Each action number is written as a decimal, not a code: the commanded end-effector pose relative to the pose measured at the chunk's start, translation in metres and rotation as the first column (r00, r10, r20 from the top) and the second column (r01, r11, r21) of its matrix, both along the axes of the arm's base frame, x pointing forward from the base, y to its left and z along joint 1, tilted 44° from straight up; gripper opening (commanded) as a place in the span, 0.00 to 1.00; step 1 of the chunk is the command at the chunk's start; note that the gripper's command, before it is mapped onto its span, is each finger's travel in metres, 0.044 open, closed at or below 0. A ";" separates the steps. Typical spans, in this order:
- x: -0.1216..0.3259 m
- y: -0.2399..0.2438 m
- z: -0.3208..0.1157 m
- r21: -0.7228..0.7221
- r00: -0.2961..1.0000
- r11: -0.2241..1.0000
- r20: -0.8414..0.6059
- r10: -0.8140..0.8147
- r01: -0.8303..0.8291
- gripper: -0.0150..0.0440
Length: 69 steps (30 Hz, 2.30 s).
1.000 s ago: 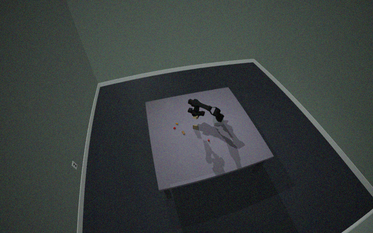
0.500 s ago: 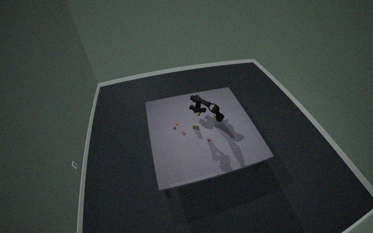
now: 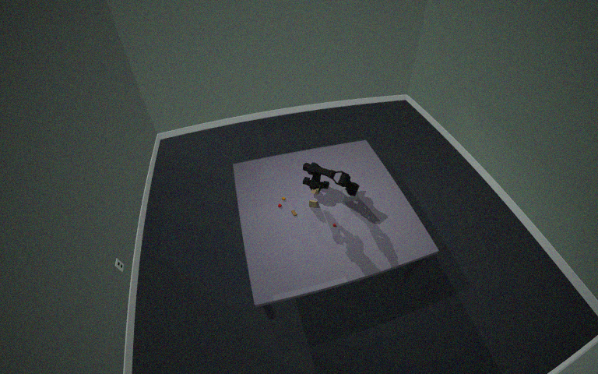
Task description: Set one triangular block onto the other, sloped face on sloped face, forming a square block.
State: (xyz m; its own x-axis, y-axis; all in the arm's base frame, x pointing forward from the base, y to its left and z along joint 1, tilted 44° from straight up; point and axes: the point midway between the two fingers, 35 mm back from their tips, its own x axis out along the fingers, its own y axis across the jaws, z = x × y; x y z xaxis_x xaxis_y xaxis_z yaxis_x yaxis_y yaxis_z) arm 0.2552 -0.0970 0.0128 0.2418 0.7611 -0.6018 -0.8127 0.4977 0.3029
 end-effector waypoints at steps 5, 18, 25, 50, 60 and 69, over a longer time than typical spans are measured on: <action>0.004 0.010 -0.004 0.000 1.000 1.000 0.006 -0.003 0.003 0.25; 0.015 0.031 -0.016 -0.001 1.000 1.000 0.010 -0.003 0.003 0.25; 0.015 0.031 -0.016 -0.001 1.000 1.000 0.009 -0.003 0.003 0.25; 0.018 0.038 -0.020 0.001 1.000 1.000 0.009 -0.007 0.007 0.25; 0.021 0.043 -0.023 0.002 1.000 1.000 0.009 -0.007 0.007 0.25; 0.023 0.048 -0.025 0.003 1.000 1.000 0.010 -0.006 0.006 0.25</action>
